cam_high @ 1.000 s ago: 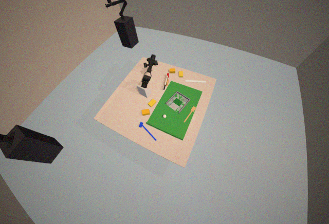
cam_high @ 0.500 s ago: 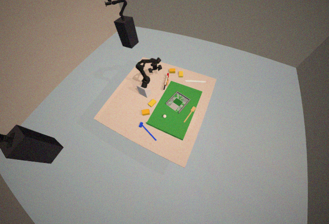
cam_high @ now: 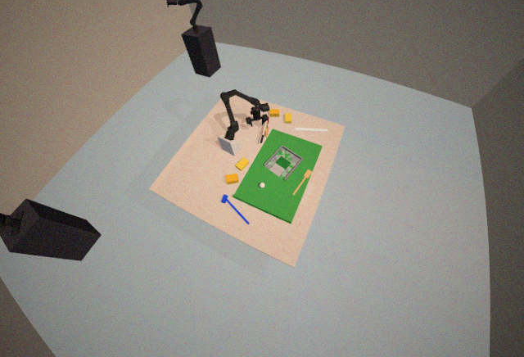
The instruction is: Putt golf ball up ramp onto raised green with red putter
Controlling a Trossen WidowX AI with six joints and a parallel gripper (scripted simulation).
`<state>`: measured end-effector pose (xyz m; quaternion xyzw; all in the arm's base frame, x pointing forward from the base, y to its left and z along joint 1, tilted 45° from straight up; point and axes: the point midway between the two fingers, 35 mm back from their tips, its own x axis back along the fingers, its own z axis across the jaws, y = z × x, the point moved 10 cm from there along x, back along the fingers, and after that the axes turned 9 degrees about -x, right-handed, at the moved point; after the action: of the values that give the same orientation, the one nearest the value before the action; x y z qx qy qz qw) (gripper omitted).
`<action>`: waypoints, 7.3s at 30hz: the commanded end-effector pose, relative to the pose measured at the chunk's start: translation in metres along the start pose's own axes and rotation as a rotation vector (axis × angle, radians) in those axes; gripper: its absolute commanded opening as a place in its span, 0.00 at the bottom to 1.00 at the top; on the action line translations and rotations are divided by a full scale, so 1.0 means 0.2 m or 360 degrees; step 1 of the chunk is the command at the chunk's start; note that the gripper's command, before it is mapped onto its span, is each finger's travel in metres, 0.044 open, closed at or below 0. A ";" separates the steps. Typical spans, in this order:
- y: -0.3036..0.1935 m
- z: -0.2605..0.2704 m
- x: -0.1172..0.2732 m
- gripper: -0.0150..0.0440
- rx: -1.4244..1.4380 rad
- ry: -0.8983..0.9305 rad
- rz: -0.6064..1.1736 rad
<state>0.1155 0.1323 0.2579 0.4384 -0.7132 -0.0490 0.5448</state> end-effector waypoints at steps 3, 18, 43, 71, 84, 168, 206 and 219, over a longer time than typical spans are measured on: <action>-0.18 -0.12 0.00 1.00 -0.0074 -0.0033 -0.0059; -0.89 -0.04 0.06 1.00 -0.0717 -0.0129 -0.0441; -0.89 -0.05 -0.17 1.00 -0.0726 -0.0136 -0.0450; -0.90 -0.07 -0.28 0.82 -0.0716 -0.0147 -0.0453; -0.90 -0.07 -0.28 0.34 -0.0716 -0.0147 -0.0453; -2.06 0.78 0.32 0.25 -0.3509 -0.0092 -0.0102; -2.19 1.06 0.00 0.25 -0.4052 -0.0068 -0.0100; -2.19 1.05 -0.09 0.25 -0.4052 -0.0068 -0.0102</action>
<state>0.1941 -0.2127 -0.0779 -0.3773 -0.1627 -0.7134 0.5676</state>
